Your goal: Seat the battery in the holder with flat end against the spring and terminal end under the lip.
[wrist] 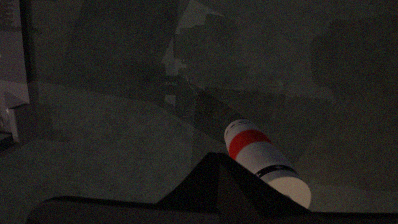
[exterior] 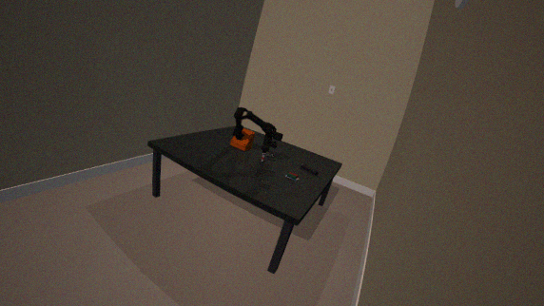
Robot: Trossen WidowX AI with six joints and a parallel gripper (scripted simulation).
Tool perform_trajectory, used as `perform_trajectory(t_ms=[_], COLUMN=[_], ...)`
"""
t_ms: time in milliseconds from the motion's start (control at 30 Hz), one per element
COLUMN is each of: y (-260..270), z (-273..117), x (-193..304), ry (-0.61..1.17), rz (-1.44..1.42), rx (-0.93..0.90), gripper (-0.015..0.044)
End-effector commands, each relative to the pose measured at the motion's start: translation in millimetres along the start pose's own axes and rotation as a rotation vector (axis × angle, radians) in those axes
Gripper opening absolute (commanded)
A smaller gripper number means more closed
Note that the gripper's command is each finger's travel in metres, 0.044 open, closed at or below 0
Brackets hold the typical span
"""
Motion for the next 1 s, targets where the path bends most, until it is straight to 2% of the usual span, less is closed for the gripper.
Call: perform_trajectory(t_ms=[0,800,967], y=[-10.8,-37.8,-40.6], z=[-1.8,-1.3,-36.2], x=[1.1,6.0,3.7], ry=[-0.004,0.001,-0.003], rz=[0.003,0.003,0.002], rx=[0.008,0.003,0.003], gripper=[0.0,0.0,0.0])
Point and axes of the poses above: the point midway between the two fingers, 35 mm back from their tips, its own z axis out along the fingers, its own y axis across the jaws, x = y × z, the point moved 5 cm from there along -z, back along the fingers, and after that the axes turned 7 degrees about -z, right-handed, at the moved point
